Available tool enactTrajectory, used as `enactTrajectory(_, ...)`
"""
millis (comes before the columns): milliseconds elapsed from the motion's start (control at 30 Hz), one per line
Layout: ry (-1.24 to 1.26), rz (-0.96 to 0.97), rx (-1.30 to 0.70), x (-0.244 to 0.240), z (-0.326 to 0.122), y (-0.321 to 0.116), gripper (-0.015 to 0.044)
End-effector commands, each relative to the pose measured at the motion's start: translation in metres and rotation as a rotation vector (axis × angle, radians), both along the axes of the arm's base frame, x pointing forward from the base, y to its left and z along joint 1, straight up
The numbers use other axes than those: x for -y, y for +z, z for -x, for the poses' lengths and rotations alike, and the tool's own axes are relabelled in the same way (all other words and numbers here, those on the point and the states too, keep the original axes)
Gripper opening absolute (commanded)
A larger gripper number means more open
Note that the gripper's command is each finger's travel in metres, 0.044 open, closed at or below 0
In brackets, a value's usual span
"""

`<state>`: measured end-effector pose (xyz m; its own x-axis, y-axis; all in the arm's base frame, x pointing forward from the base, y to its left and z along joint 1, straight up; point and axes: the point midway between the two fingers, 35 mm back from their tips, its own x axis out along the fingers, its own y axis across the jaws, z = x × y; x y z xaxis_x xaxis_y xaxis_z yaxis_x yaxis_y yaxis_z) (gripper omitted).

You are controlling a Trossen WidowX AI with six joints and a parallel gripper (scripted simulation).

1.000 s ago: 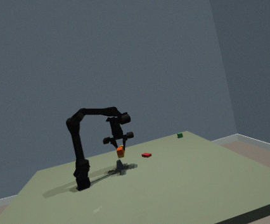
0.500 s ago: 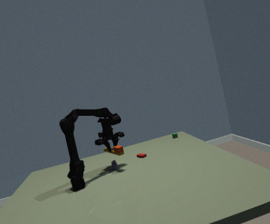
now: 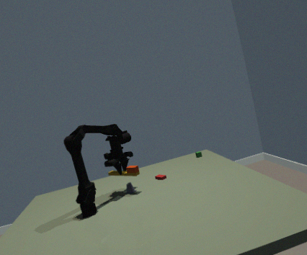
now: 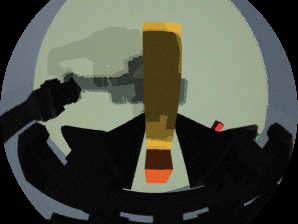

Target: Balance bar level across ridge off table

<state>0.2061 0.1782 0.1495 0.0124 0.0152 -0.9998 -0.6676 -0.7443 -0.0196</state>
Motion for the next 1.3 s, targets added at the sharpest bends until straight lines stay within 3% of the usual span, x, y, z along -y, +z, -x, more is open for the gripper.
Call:
enactTrajectory(0, 0.012, 0.0, 0.005, 0.0, 0.001, -0.003, 0.0)
enactTrajectory(767, 0.016, 0.0, 0.005, 0.003, 0.004, -0.04, 0.0)
enactTrajectory(1267, 0.016, 0.0, 0.005, 0.004, 0.004, -0.041, 0.0)
